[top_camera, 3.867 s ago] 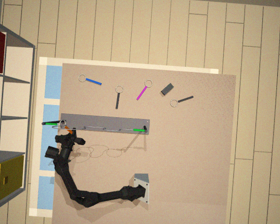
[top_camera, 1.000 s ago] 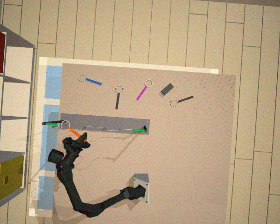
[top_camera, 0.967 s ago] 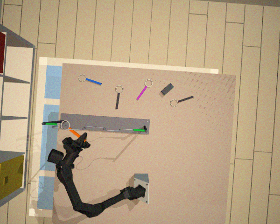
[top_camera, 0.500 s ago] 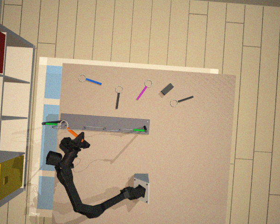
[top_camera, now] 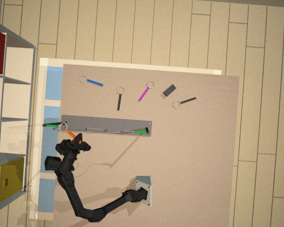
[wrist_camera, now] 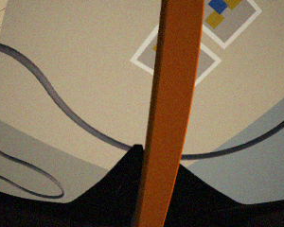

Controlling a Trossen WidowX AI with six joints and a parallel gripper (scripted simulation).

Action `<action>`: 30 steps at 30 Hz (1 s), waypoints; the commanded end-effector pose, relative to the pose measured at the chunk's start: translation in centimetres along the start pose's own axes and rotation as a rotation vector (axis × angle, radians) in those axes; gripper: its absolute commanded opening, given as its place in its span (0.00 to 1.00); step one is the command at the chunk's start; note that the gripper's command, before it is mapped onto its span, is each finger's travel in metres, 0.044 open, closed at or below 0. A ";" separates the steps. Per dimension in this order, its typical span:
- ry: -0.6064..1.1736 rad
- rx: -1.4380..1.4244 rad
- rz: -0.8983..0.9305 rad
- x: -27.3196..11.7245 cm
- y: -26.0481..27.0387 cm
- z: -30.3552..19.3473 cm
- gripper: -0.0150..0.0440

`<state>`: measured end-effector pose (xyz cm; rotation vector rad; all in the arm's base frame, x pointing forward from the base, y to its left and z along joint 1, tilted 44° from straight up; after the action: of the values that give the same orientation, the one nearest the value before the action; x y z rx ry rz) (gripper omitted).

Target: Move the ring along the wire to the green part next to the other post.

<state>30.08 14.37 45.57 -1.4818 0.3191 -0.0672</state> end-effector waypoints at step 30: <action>-0.029 0.170 0.081 -0.2 -1.9 -0.2 0.00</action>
<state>29.90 13.84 47.57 -1.3430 0.3340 -0.0252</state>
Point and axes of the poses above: the point midway between the two fingers, 35 mm back from their tips, its own x axis out along the fingers, its own y axis across the jaws, z = x × y, the point moved 7 cm from there along -x, back along the fingers, and after that the axes turned 11 degrees about -x, right-handed, at the moved point
